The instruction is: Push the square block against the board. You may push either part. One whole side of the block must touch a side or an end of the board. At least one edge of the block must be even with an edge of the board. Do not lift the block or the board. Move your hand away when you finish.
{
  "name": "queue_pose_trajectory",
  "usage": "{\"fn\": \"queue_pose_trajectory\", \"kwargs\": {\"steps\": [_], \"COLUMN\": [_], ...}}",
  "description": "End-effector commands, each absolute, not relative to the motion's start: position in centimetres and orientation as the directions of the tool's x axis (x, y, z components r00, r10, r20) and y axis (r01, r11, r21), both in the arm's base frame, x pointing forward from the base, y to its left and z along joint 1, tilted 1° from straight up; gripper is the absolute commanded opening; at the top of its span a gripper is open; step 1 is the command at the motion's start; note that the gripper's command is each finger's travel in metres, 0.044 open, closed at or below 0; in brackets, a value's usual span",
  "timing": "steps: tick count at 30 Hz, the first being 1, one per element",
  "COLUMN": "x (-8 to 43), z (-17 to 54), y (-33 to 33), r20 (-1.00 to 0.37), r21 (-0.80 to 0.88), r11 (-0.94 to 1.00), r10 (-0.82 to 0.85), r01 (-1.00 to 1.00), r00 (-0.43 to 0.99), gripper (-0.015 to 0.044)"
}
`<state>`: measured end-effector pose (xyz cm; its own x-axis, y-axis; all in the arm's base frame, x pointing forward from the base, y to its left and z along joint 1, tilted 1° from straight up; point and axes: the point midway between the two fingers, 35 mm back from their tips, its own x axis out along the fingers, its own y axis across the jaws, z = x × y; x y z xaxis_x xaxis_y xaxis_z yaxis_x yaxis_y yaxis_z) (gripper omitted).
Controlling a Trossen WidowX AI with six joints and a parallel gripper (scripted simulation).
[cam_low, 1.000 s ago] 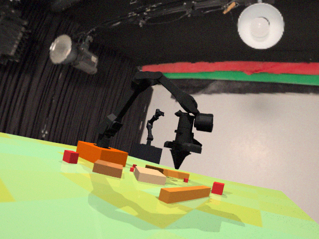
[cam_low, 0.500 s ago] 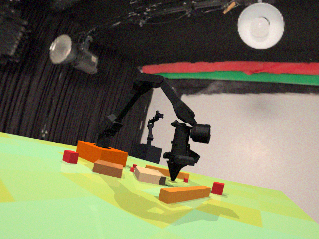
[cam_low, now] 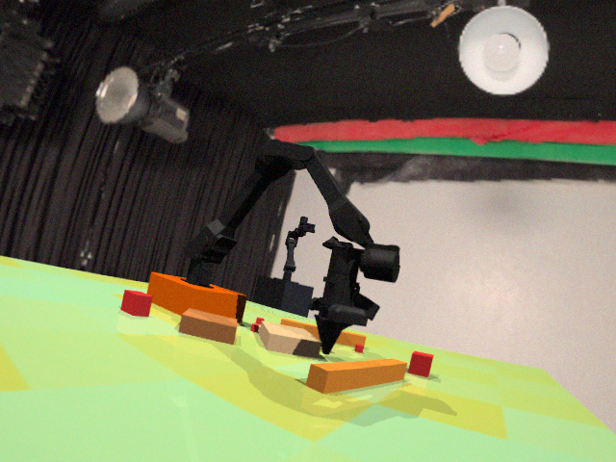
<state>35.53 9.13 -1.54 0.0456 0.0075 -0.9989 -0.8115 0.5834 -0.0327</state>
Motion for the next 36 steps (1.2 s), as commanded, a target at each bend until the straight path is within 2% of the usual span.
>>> {"fn": "queue_pose_trajectory", "kwargs": {"steps": [1, 10, 36], "x": [35.0, 34.6, 37.3], "z": [-1.7, -1.8, -1.6], "y": [8.5, 7.9, 11.2], "r20": [-0.999, -0.999, -0.999], "r21": [-0.03, -0.03, -0.03], "r11": [0.58, 0.58, 0.58], "r10": [0.003, 0.003, 0.006], "r01": [-0.814, -0.814, -0.814], "r00": [0.039, 0.039, 0.041], "gripper": [0.0, 0.0, 0.0]}}
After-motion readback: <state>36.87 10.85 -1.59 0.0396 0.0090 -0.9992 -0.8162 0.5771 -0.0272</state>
